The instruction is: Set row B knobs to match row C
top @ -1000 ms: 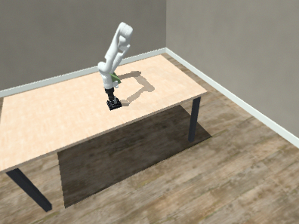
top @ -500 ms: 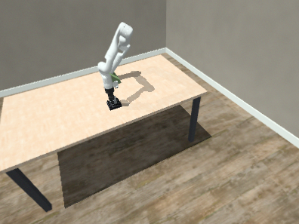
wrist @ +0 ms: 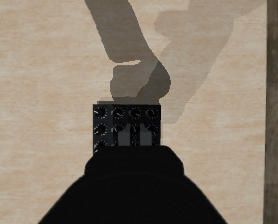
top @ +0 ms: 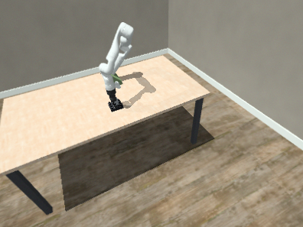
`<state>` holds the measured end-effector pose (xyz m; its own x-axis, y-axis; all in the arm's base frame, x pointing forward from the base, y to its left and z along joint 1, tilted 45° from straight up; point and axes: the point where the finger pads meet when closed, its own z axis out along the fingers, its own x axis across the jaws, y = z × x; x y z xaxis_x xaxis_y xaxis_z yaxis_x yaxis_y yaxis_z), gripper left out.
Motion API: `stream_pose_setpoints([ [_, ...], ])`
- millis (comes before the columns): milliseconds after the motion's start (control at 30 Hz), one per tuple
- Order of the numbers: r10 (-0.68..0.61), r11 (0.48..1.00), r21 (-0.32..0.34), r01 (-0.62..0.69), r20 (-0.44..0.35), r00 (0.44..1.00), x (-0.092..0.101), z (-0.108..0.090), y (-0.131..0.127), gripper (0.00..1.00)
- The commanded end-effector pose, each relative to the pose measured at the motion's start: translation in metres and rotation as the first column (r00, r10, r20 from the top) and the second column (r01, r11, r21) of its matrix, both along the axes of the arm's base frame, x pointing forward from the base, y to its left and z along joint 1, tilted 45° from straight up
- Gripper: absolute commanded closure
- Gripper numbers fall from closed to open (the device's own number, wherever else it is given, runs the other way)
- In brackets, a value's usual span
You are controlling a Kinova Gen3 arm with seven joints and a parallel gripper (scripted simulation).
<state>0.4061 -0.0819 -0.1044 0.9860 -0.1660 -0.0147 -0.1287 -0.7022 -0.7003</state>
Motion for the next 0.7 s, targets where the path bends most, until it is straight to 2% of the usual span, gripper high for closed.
stream_pose_setpoints([
  [0, 0.016, 1.0, -0.001, -0.016, 0.022, 1.0, 0.0003, 0.0003, -0.0012, 0.7],
  [267, 0.128, 0.992, -0.026, -0.125, 0.128, 0.984, 0.0003, 0.0003, -0.0012, 0.7],
  [667, 0.144, 0.99, -0.031, -0.141, 0.143, 0.979, 0.0003, 0.0003, -0.0012, 0.7],
])
